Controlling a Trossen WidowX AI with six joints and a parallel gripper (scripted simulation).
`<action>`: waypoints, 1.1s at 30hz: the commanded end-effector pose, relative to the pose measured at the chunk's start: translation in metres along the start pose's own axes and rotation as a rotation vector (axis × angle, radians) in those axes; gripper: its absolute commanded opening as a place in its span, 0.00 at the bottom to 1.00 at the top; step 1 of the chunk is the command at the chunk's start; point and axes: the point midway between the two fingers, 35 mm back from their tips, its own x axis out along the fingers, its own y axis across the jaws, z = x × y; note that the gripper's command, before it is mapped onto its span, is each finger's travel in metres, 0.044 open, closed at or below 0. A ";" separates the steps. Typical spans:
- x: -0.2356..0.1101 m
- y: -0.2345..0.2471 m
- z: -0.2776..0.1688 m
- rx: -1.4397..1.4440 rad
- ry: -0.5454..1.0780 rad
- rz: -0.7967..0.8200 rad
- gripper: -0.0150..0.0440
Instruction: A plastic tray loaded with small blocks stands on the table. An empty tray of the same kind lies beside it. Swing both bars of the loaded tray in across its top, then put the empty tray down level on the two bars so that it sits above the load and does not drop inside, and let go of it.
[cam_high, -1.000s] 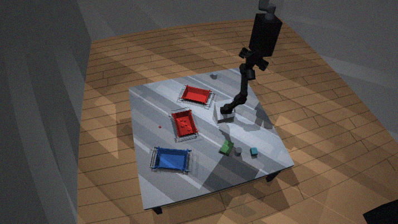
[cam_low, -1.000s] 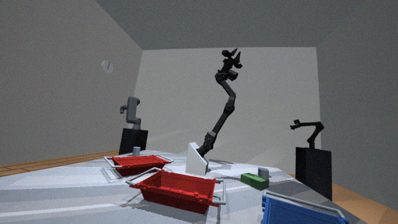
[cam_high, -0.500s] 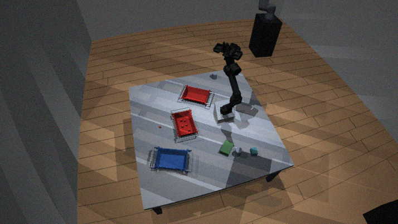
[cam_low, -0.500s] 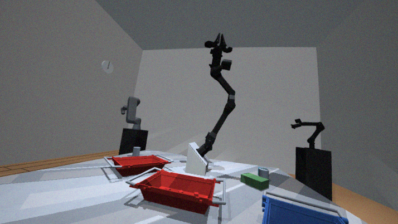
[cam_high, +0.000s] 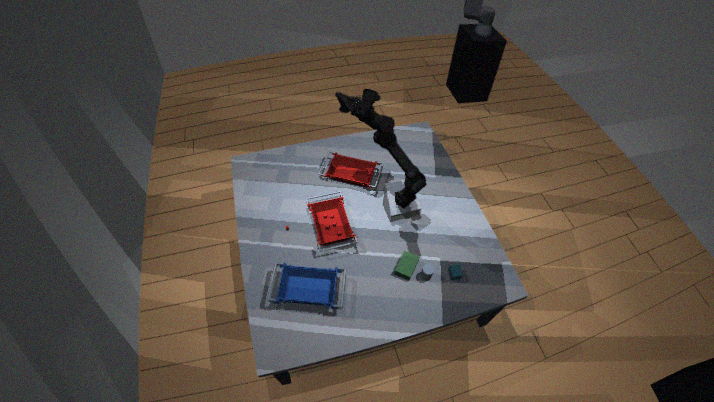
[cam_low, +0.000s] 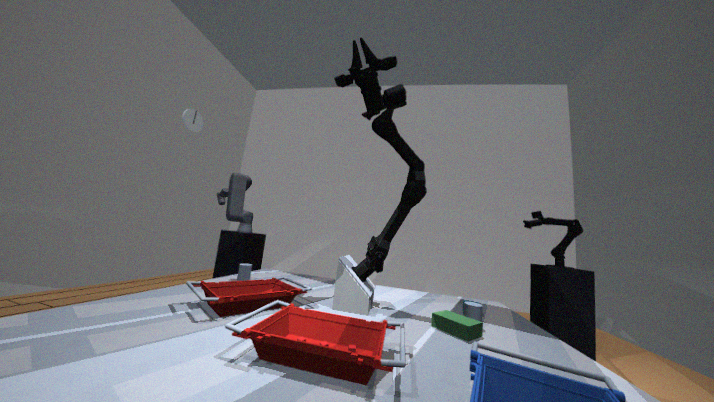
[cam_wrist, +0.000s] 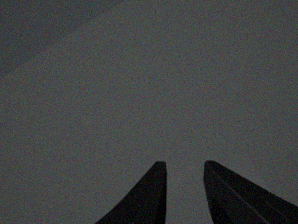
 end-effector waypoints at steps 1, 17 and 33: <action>0.008 -0.047 -0.061 -0.060 0.141 -0.154 0.40; -0.045 -0.158 -0.257 -0.338 0.733 -0.474 0.40; -0.215 -0.213 -0.431 -0.541 1.538 -0.557 0.40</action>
